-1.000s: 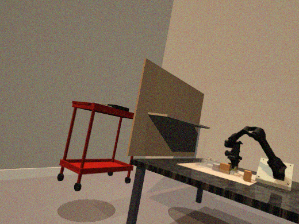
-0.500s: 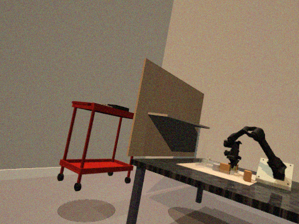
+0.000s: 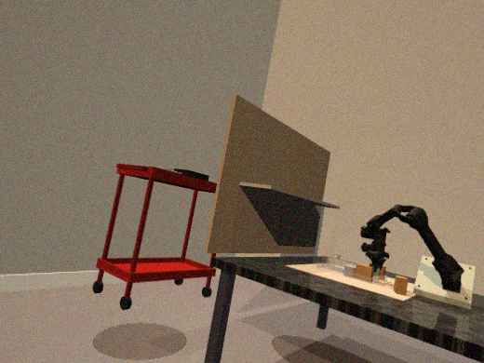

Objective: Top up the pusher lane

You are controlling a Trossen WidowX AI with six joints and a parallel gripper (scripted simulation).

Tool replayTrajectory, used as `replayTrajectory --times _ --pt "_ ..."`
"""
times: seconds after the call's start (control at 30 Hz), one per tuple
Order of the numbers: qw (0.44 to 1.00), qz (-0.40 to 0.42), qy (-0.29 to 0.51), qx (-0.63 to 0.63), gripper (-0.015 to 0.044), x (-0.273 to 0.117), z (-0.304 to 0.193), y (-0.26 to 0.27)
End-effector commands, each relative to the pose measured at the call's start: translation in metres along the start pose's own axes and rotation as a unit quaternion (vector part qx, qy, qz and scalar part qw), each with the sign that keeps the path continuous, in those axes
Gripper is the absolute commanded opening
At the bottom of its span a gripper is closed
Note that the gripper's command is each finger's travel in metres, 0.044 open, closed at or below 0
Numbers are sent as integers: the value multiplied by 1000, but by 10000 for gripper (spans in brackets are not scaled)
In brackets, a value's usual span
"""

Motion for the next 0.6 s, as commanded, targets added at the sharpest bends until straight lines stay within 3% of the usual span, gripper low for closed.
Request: replayTrajectory --times 0.0,0.57 --pt "1000 -2 -14 -8 0 -5 10 0" --pt "1000 -2 -14 -8 0 -6 16 -1"
Point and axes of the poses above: the point midway between the two fingers, 35 mm back from their tips, its own x axis out along the fingers, its own y axis across the jaws, z = x × y, the point moved 2 cm from there along -x, back along the fingers, and after that the axes turned 13 degrees about -x, right-handed, at the moved point
